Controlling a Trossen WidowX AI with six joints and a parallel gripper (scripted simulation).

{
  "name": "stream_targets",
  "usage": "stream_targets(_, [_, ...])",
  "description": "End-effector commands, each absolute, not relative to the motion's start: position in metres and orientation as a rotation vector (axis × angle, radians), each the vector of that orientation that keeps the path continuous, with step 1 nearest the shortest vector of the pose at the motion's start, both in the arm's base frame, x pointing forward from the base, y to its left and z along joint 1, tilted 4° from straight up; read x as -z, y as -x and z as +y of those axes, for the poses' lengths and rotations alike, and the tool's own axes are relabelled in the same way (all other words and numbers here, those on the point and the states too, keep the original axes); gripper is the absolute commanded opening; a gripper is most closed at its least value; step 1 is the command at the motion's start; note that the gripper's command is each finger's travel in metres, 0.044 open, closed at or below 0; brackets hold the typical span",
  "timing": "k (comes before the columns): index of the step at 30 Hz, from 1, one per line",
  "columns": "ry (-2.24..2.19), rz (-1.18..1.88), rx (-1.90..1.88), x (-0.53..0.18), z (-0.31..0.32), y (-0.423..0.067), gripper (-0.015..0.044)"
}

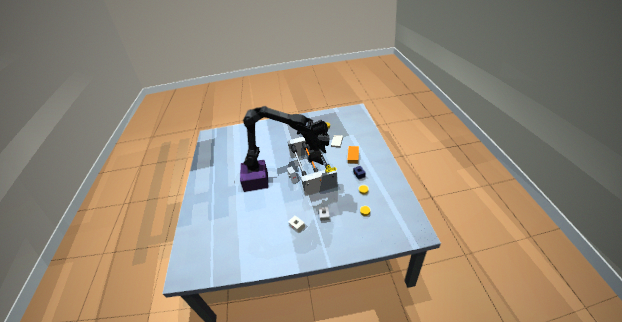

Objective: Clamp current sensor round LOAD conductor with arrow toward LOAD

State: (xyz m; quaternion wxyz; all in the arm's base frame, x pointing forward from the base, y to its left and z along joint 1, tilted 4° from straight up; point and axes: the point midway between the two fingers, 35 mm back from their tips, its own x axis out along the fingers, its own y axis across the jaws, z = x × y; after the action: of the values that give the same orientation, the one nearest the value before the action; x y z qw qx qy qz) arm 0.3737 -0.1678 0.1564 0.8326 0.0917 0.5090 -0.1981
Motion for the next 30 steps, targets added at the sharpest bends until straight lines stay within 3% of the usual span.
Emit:
stream_targets(1, [-0.198, 1.086, 0.429, -0.155, -0.169, -0.373, 0.044])
stream_targets(9, [-0.192, 1.093, 0.424, -0.154, -0.168, -0.371, 0.044])
stream_targets(21, [0.173, 1.516, -0.044, -0.075, -0.072, -0.217, 0.044])
stream_targets(30, [0.193, 1.537, -0.077, -0.069, -0.068, -0.208, 0.044])
